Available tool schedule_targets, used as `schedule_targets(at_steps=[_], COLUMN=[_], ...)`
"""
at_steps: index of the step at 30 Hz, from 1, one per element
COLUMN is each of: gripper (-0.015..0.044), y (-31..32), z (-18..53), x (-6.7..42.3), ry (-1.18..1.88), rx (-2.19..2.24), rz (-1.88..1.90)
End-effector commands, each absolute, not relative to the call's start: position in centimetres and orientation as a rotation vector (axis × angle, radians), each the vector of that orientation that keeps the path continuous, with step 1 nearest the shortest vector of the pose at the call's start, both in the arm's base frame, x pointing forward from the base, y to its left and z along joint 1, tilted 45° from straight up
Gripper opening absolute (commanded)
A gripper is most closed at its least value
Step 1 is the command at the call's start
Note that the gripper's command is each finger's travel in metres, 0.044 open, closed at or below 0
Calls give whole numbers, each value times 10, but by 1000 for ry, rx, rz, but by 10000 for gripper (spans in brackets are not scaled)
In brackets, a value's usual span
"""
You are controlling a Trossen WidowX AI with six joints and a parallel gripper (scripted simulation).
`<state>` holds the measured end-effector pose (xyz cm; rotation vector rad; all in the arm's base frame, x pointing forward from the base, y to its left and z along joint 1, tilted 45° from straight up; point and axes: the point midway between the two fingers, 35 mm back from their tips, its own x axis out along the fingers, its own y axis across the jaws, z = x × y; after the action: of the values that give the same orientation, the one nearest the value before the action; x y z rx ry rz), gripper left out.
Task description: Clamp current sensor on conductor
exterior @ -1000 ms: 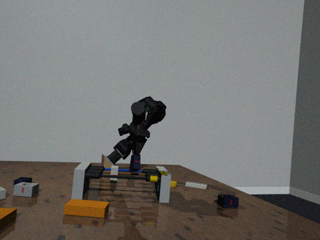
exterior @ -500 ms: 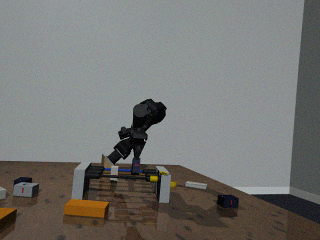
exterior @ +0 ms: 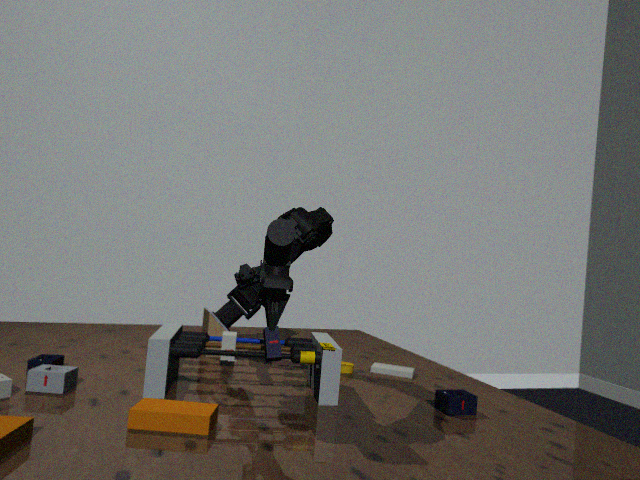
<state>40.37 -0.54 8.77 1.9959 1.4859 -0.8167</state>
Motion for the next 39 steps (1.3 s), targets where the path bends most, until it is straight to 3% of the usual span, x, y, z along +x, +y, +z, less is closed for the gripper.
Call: schedule_targets(at_steps=[1,39], gripper=[0,0], y=[2,9], z=[82,76], x=[406,409], ry=[1490,1485], rx=[1997,1992], rz=[-808,-802])
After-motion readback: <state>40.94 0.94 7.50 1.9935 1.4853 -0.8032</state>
